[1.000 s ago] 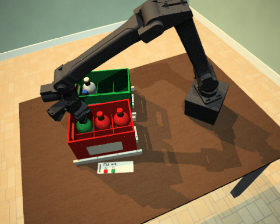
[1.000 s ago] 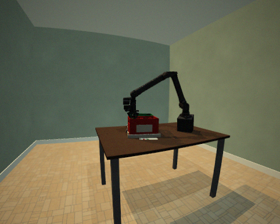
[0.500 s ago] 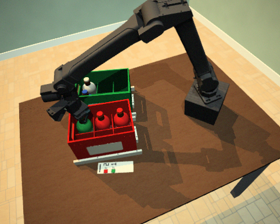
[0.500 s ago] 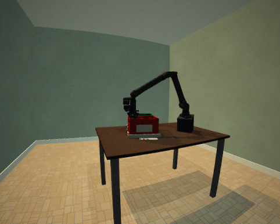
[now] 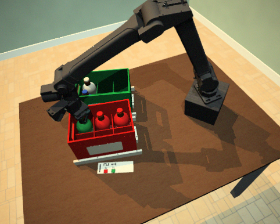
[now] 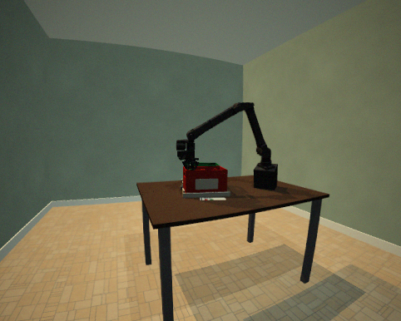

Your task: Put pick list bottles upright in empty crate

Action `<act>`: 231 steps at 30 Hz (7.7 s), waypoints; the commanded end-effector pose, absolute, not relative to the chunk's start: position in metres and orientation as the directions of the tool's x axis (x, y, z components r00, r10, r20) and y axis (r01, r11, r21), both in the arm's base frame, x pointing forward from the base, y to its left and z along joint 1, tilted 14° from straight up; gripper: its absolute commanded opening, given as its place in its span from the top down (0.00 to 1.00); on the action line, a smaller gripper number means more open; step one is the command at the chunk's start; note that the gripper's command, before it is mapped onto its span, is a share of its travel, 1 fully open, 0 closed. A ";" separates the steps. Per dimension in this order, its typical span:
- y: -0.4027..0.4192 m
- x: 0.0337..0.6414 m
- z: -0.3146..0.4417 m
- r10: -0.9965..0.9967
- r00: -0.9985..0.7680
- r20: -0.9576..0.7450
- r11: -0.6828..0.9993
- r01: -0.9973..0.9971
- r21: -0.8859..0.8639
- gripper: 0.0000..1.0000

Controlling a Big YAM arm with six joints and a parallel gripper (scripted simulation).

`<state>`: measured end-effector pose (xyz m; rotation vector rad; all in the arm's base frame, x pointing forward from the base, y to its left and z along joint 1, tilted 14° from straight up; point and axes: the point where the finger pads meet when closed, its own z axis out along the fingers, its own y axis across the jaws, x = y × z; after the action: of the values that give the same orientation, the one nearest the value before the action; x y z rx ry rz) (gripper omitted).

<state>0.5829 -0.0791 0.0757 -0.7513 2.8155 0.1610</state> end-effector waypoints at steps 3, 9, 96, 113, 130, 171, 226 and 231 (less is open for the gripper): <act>-0.080 0.585 0.072 -0.473 -0.846 -0.245 0.866 -0.497 0.046 0.39; -0.093 0.597 0.122 -0.476 -0.829 -0.293 0.867 -0.498 0.000 0.39; -0.106 0.572 0.157 -0.474 -0.845 -0.250 0.866 -0.498 0.040 0.39; -0.106 0.571 0.154 -0.473 -0.845 -0.248 0.866 -0.497 0.042 0.39; -0.106 0.570 0.152 -0.473 -0.846 -0.246 0.866 -0.497 0.044 0.39; -0.107 0.573 0.161 -0.474 -0.842 -0.256 0.867 -0.498 0.034 0.39; 0.044 0.445 0.217 -0.478 -0.842 -0.250 0.863 -0.503 0.043 0.39; 0.062 0.430 0.224 -0.478 -0.842 -0.250 0.863 -0.503 0.044 0.39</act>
<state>0.4412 0.0486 0.2100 -0.7797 2.8120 0.1579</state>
